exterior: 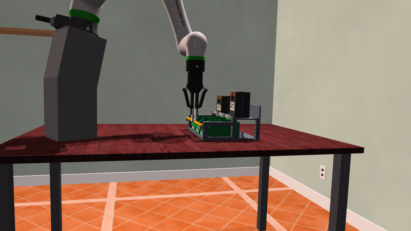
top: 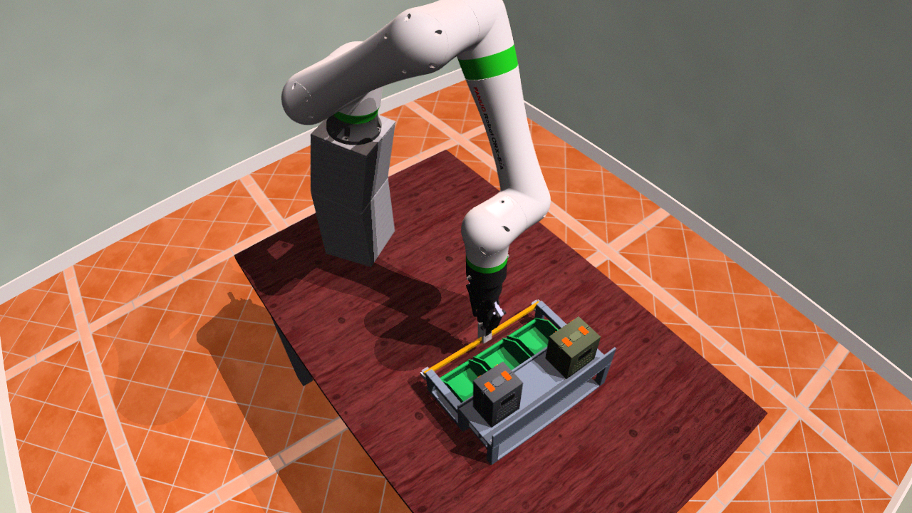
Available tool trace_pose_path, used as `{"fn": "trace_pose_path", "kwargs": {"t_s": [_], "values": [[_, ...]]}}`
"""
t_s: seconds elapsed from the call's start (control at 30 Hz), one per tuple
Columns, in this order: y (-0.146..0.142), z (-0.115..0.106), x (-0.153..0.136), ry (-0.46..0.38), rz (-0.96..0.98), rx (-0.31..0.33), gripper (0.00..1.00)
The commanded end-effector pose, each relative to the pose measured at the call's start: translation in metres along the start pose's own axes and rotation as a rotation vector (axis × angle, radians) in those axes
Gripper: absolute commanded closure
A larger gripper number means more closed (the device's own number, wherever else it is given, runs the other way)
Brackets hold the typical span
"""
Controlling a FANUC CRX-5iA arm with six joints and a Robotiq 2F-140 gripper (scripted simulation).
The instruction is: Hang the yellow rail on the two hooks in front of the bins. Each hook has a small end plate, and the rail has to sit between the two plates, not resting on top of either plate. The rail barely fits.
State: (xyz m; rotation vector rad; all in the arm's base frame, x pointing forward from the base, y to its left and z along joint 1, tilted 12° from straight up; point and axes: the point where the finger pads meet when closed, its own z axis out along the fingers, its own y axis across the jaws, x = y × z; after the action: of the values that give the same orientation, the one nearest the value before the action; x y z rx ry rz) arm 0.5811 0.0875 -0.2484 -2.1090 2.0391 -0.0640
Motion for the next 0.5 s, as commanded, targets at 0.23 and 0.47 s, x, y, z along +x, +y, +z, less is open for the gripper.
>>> {"fn": "trace_pose_path", "kwargs": {"t_s": [0.23,0.47], "values": [[0.0002,0.0036,0.0000,0.000,0.000,0.000,1.00],[0.0002,0.0036,0.0000,0.000,0.000,0.000,1.00]]}}
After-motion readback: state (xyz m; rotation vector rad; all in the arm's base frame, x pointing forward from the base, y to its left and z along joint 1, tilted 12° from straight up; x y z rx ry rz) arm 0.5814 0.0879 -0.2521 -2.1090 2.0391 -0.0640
